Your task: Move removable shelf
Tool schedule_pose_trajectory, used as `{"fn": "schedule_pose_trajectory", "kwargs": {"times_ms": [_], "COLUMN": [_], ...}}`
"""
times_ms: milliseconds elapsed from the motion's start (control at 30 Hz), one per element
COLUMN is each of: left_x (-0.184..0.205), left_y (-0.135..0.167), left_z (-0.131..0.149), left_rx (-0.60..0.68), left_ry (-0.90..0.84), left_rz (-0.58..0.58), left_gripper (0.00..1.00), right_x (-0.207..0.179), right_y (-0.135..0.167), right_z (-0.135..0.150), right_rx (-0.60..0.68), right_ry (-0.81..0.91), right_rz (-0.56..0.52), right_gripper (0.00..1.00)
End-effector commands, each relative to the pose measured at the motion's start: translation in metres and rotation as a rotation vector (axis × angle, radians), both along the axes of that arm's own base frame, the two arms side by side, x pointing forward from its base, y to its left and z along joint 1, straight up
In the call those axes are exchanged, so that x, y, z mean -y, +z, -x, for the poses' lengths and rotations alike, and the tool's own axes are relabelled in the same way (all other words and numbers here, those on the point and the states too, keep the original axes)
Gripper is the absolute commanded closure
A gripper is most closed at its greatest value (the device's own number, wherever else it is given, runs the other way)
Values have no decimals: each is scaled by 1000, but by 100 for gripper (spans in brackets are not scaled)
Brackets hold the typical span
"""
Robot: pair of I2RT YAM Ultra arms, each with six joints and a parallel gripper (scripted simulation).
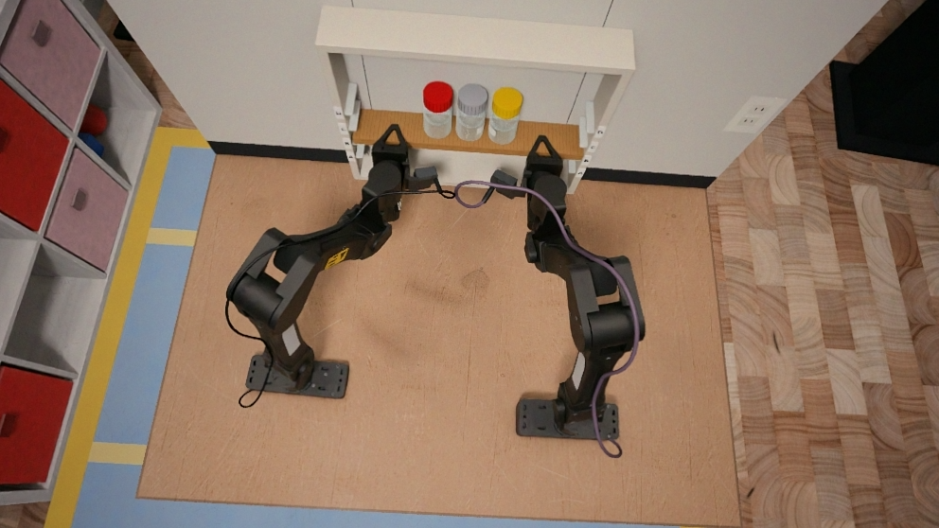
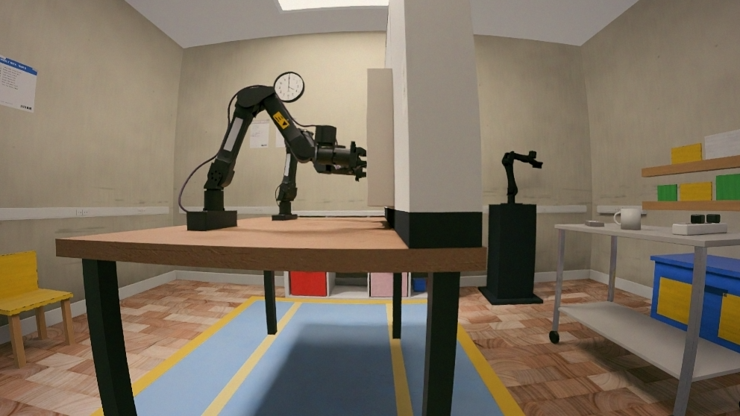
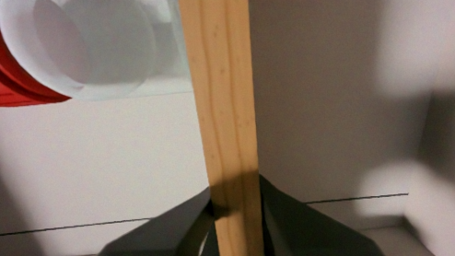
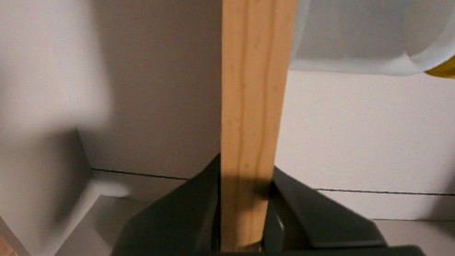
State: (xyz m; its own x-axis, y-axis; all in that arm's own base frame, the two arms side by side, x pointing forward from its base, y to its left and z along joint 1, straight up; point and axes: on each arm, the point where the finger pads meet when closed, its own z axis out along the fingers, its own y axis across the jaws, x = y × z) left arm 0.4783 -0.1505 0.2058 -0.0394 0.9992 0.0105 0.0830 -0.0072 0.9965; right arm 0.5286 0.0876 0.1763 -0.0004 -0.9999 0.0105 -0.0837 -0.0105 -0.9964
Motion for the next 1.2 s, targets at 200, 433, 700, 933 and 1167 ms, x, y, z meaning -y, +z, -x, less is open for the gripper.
{"fn": "schedule_pose_trajectory", "kwargs": {"times_ms": [200, 433, 700, 933, 1167], "left_x": [0, 0, 0, 0, 0], "left_y": [44, 48, 52, 55, 57], "left_z": [-5, -5, -5, -5, -5], "left_rx": [83, 83, 83, 83, 83], "left_ry": [0, 0, 0, 0, 0], "left_rz": [7, 7, 7, 7, 7], "left_gripper": [100, 100, 100, 100, 100], "right_x": [2, 2, 2, 2, 2], "right_y": [45, 49, 52, 55, 58], "right_z": [-6, -6, -6, -6, -6], "right_rx": [84, 84, 84, 84, 84], "right_ry": [0, 0, 0, 0, 0], "right_rz": [-10, -10, -10, -10, -10], "right_gripper": [100, 100, 100, 100, 100]}}
